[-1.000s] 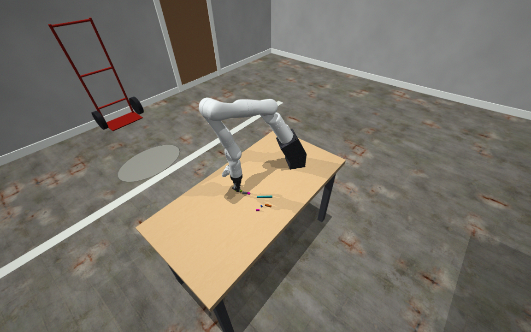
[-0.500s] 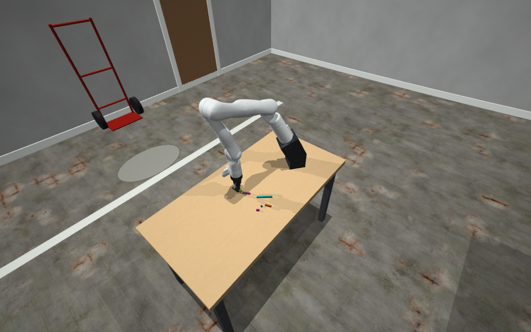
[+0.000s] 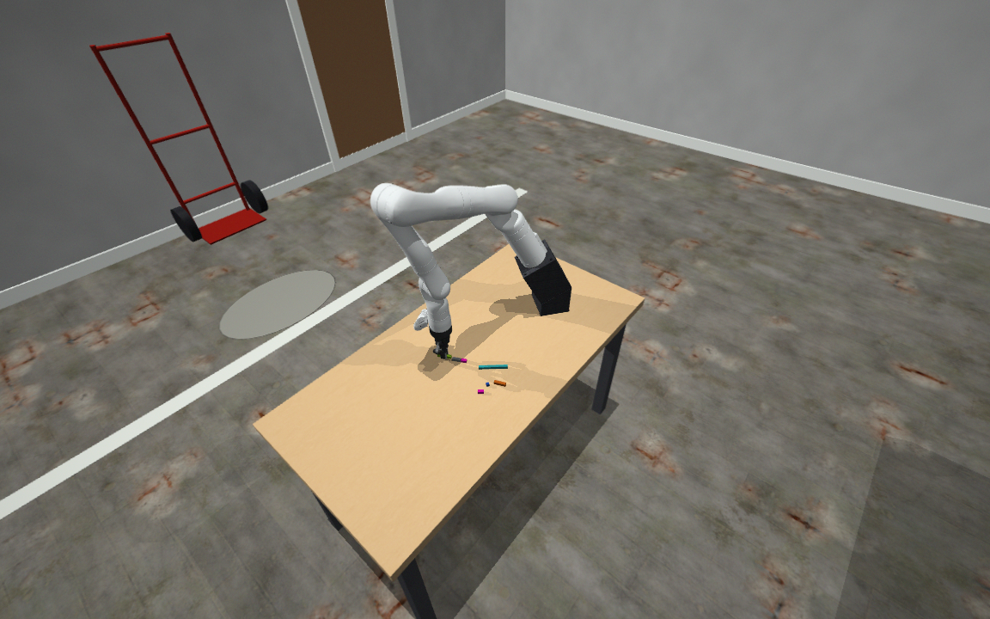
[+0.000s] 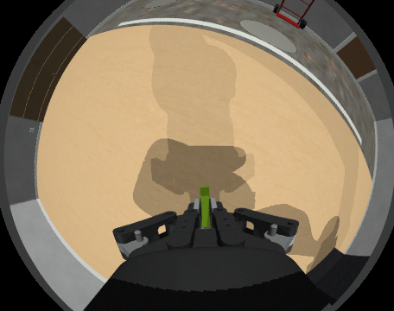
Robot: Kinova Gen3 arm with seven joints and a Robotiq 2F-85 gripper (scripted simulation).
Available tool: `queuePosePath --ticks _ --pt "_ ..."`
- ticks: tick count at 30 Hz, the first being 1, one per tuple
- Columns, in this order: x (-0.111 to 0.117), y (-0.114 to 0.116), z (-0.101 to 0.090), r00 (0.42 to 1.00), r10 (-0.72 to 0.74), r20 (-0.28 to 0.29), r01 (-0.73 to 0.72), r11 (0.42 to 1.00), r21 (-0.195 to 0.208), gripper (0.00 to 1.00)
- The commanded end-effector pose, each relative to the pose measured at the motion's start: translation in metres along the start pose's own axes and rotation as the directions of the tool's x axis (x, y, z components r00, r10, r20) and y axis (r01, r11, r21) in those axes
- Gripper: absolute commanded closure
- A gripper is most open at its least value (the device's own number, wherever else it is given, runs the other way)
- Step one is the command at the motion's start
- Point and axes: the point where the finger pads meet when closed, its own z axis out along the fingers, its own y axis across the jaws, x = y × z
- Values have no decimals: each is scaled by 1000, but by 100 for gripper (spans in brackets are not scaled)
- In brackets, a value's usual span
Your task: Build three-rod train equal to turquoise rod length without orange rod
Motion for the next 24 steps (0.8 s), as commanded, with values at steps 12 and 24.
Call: queuePosePath --ticks 12,24 --pt "0 1 9 1000 1 0 -1 1000 -2 95" --pt "0 1 9 1000 1 0 -1 1000 -2 95"
